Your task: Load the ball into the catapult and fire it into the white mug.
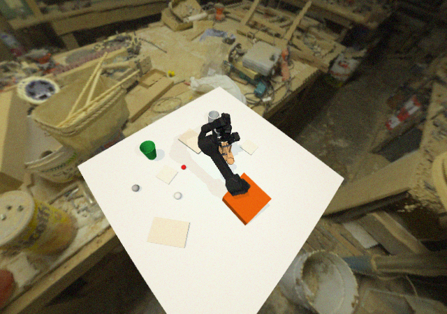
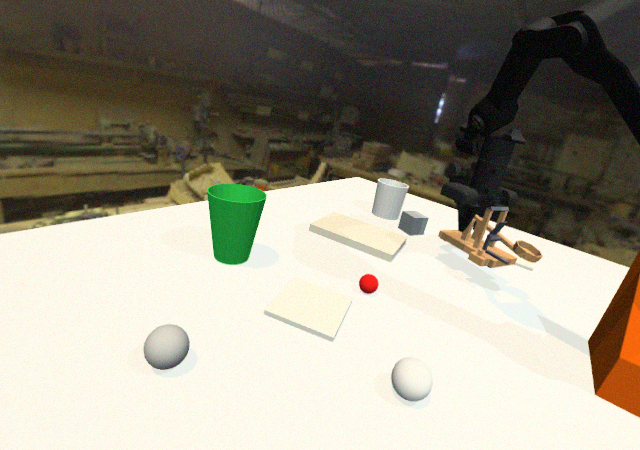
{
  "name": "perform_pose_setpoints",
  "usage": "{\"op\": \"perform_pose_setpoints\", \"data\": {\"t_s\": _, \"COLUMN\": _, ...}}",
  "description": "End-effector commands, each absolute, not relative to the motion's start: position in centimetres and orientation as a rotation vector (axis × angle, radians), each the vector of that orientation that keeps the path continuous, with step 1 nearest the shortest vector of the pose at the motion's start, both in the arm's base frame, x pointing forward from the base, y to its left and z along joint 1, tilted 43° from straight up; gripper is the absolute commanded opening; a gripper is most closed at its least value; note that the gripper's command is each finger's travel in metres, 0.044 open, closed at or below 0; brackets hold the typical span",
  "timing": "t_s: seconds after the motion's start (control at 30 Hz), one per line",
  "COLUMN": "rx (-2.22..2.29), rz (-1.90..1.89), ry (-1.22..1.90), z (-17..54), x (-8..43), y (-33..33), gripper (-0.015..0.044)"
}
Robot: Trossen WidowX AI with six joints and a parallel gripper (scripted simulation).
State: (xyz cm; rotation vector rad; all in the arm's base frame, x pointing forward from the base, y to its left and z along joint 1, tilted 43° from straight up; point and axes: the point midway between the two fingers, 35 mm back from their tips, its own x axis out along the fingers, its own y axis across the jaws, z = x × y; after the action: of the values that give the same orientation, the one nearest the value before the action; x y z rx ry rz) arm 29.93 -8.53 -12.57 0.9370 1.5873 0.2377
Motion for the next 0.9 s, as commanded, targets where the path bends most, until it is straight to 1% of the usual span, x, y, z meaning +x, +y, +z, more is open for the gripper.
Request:
{"op": "perform_pose_setpoints", "data": {"t_s": 0.0, "rx": 0.925, "rz": 0.241, "ry": 1.586, "z": -12.2, "x": 30.1, "y": -8.7, "gripper": 0.0}}
{"op": "perform_pose_setpoints", "data": {"t_s": 0.87, "rx": 0.934, "rz": 0.241, "ry": 1.589, "z": -15.3, "x": 30.2, "y": -5.8, "gripper": 0.0}}
